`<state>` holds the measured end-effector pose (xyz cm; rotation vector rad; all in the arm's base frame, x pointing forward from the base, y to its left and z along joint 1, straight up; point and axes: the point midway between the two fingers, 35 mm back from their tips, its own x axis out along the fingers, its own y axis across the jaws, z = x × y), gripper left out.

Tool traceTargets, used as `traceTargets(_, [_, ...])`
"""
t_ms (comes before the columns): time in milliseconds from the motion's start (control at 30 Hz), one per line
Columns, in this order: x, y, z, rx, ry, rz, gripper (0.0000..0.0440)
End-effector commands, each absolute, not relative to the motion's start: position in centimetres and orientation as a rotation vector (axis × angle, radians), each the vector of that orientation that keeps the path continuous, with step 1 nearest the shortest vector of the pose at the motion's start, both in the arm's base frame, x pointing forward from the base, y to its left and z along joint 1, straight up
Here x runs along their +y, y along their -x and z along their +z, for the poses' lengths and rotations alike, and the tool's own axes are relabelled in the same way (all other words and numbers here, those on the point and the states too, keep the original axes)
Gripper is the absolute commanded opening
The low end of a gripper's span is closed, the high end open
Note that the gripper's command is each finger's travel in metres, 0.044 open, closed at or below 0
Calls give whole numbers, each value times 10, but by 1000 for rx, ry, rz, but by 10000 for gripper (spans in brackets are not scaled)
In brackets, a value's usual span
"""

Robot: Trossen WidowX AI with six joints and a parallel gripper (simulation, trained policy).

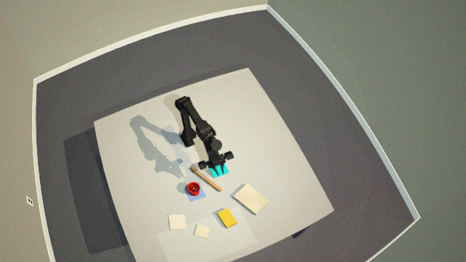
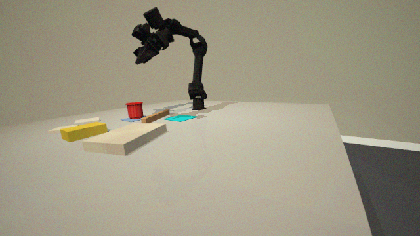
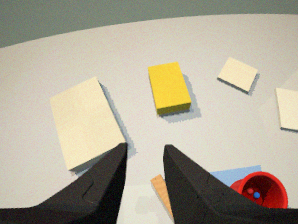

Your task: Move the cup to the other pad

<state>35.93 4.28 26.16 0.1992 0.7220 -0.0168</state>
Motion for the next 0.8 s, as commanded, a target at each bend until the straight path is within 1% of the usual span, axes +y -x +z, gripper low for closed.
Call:
traceTargets(0, [43,-360,256,788,-197,-37,109])
traceTargets(467, [38,-357,234,1018,-148,-79,117])
traceTargets(767, [30,-353,219,1163,-92,-98,109])
